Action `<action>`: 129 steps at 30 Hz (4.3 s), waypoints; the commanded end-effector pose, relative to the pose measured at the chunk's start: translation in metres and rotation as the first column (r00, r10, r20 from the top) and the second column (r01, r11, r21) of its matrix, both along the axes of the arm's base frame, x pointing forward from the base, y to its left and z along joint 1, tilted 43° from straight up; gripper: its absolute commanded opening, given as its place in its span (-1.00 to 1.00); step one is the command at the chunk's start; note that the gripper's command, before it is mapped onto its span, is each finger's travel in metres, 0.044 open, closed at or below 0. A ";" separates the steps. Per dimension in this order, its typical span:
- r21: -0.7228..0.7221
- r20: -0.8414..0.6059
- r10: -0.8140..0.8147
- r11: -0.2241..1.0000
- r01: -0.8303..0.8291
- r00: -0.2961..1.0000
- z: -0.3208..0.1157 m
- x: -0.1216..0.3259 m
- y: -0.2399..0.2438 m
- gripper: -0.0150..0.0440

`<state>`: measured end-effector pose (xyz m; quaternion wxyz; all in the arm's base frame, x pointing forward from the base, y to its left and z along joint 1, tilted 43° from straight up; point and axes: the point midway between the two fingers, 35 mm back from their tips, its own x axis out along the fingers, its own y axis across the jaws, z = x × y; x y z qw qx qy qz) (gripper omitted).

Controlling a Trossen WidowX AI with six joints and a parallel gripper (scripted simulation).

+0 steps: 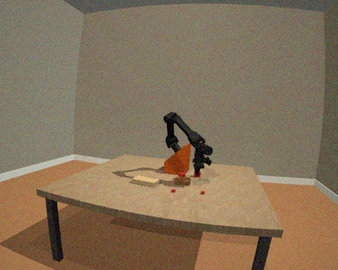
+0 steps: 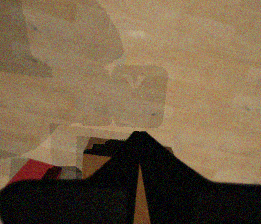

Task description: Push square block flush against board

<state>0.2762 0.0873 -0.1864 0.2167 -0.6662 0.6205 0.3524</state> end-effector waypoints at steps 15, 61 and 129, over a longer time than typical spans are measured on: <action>0.080 0.381 -0.420 0.902 0.423 0.823 0.016 -0.023 -0.015 -0.49; 0.536 0.686 -0.717 0.386 0.751 -0.121 0.003 -0.071 -0.086 -0.49; 0.538 0.685 -0.718 0.386 0.750 -0.122 -0.001 -0.041 -0.082 -0.49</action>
